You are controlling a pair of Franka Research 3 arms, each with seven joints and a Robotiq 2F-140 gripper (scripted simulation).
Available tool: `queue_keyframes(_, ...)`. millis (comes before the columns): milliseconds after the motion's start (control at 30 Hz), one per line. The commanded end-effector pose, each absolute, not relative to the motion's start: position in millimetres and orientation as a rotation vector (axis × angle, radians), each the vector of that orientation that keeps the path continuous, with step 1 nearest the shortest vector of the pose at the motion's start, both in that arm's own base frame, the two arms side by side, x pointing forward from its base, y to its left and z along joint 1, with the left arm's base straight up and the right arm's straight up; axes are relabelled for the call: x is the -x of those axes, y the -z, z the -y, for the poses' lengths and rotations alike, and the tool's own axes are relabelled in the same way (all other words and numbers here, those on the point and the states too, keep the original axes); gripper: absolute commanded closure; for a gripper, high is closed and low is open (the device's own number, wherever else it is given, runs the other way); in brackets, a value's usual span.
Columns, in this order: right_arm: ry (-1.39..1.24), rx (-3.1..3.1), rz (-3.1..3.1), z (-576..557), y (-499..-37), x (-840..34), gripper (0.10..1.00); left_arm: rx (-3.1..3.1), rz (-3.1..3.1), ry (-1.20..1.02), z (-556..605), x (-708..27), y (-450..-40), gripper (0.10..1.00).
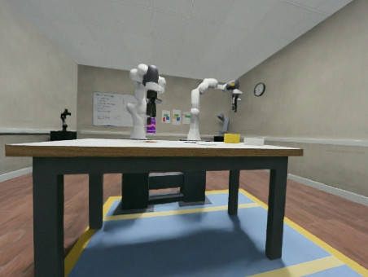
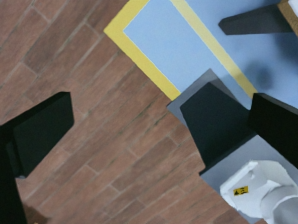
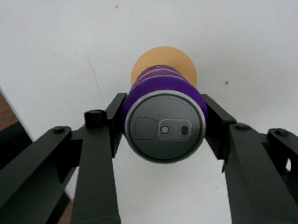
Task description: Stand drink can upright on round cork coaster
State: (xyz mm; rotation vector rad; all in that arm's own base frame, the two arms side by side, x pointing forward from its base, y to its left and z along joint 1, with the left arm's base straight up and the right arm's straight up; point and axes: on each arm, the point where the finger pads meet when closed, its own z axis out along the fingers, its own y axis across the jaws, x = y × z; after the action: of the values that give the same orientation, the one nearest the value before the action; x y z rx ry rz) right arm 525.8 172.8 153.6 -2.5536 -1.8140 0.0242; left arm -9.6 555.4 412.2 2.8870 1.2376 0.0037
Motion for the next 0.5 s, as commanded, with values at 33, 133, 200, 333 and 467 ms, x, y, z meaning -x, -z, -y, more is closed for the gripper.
queue_keyframes(33,-0.001,2.558,1.823,-173,-151,-532,0.999,-2.890,-1.232,0.000,-554,12,-413,0.098)
queue_keyframes(133,-0.001,2.558,1.823,-173,-147,-532,0.999,-2.890,-1.232,0.000,-554,12,-413,0.098)
queue_keyframes(200,-0.001,2.558,1.823,-173,-144,-532,0.999,-2.890,-1.232,0.000,-554,12,-413,0.098)
queue_keyframes(333,-0.001,2.558,1.823,-173,-138,-532,0.999,-2.890,-1.232,0.000,-554,12,-413,0.098)
queue_keyframes(467,-0.001,2.558,1.823,-173,-133,-532,0.999,-2.890,-1.232,0.000,-554,12,-413,0.098)
